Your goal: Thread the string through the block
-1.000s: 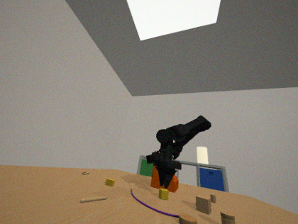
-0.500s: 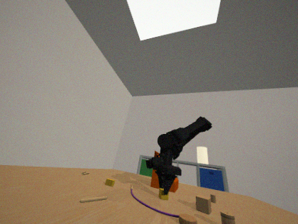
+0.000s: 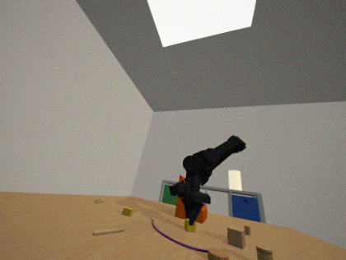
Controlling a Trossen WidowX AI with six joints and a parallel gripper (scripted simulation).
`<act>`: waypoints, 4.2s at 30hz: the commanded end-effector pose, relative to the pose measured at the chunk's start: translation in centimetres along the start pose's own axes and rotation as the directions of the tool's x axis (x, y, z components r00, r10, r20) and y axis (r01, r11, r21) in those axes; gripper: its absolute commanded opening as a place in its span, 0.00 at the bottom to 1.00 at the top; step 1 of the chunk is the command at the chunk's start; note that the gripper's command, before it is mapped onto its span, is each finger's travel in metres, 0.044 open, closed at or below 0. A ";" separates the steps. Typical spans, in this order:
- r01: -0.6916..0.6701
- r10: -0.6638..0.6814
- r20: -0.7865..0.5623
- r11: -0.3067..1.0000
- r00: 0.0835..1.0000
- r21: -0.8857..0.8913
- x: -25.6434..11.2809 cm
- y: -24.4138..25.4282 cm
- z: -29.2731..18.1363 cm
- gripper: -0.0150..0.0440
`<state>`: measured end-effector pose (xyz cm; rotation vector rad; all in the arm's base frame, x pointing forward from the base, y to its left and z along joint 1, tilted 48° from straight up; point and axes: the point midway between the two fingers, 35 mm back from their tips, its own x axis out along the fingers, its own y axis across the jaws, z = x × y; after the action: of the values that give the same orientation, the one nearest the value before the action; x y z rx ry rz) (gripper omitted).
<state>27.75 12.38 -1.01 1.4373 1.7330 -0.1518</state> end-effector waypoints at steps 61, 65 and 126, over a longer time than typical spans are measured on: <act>0.008 -0.010 0.505 1.000 0.863 0.005 -0.3 0.0 -3.0 0.25; 0.010 -0.012 0.557 1.000 0.830 0.007 -0.1 -0.1 -3.3 0.25; 0.002 -0.017 0.764 1.000 0.645 0.020 -4.7 0.1 -8.5 0.66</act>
<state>23.32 13.83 7.43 1.1143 1.0148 -0.6843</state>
